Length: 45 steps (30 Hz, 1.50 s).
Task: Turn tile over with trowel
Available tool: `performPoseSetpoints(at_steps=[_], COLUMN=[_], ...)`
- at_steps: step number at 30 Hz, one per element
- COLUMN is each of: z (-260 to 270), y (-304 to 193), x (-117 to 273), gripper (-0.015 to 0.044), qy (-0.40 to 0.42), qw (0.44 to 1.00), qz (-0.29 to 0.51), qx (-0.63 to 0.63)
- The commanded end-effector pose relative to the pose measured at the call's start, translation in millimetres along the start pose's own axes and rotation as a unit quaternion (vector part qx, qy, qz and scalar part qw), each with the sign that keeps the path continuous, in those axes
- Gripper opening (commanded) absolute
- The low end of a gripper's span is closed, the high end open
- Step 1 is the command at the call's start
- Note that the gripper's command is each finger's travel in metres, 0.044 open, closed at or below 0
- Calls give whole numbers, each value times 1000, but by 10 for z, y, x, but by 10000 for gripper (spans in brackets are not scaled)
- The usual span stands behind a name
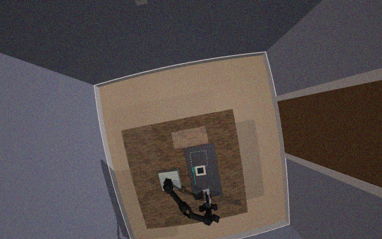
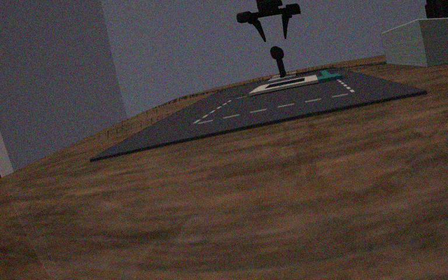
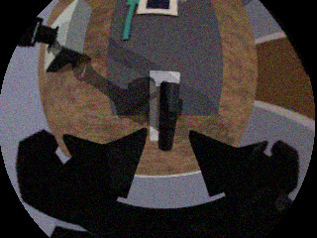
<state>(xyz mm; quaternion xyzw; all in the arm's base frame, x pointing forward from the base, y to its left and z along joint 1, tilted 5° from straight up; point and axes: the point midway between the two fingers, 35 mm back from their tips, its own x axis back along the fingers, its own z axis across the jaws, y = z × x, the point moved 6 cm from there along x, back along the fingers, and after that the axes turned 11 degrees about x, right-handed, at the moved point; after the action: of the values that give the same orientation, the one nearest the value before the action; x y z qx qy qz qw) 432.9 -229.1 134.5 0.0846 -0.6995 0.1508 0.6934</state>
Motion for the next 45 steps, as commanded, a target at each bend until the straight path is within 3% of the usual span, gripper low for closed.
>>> performPoseSetpoints(at_steps=[1, 22, 45], z=[9, 65, 242], y=[10, -78, -122], x=[93, -38, -196], gripper=[300, 300, 300], qy=[-4, -81, -151], qw=[1000, 949, 758], qz=[4, -12, -91], qx=[0, -304, -628])
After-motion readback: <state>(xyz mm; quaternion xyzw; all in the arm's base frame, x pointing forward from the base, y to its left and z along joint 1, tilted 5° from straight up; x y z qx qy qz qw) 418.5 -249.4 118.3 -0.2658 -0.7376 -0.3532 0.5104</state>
